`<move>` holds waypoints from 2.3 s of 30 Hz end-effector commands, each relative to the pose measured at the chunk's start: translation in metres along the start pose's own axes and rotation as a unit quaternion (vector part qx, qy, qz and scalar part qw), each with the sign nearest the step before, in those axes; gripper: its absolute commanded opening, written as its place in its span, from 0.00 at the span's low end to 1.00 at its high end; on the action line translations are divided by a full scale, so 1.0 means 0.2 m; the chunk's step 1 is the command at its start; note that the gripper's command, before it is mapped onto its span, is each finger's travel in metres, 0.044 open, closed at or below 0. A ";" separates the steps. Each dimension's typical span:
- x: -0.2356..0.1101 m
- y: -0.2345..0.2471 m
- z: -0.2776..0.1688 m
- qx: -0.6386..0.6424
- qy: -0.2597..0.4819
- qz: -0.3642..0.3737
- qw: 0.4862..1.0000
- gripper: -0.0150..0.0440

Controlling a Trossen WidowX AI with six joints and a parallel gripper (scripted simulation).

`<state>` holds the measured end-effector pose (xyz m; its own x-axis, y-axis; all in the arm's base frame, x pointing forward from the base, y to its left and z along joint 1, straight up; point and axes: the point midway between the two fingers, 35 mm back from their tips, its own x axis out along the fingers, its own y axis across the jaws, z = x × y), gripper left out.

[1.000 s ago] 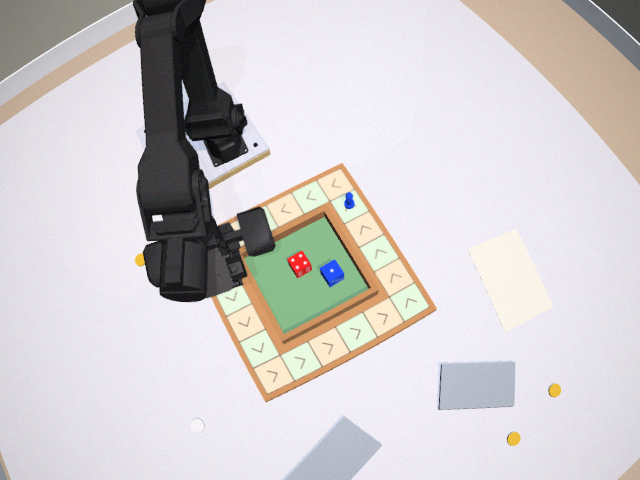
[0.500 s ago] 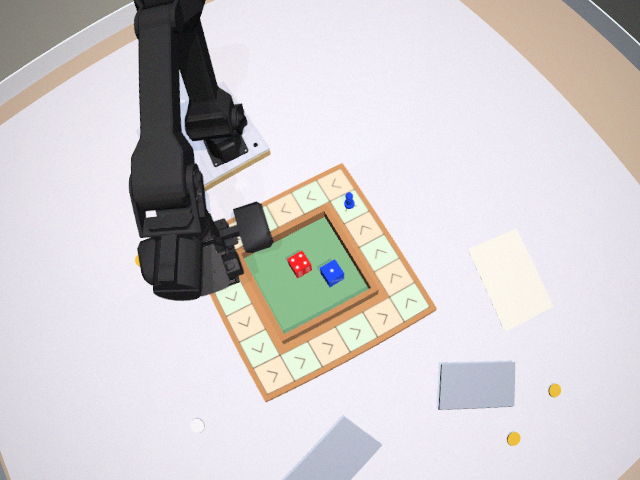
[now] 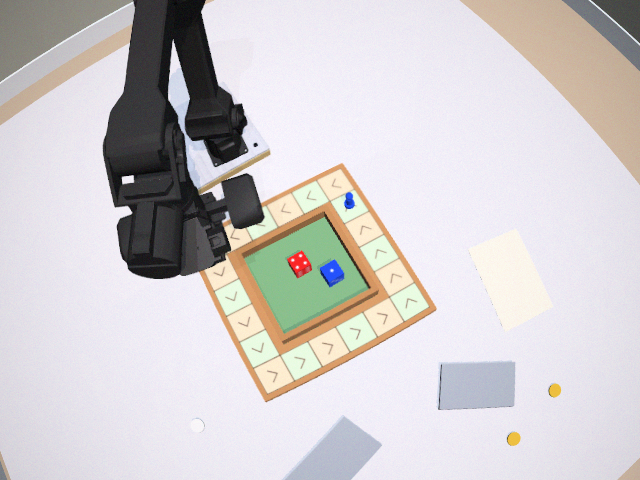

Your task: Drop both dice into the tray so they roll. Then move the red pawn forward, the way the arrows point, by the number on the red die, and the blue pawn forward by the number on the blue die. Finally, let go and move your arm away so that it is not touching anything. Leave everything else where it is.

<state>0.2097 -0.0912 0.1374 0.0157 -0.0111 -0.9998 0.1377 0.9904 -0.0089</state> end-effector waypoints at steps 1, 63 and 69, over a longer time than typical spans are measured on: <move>-0.12 0.01 -0.02 -0.002 -0.004 0.000 1.000 0.25; 0.40 0.17 0.88 -0.002 -0.010 0.002 1.000 0.25; 0.41 0.17 0.88 -0.002 -0.010 0.002 1.000 0.25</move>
<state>0.3887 -0.0834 0.0592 0.0290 -0.0102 -0.9995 0.1291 0.9916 -0.0063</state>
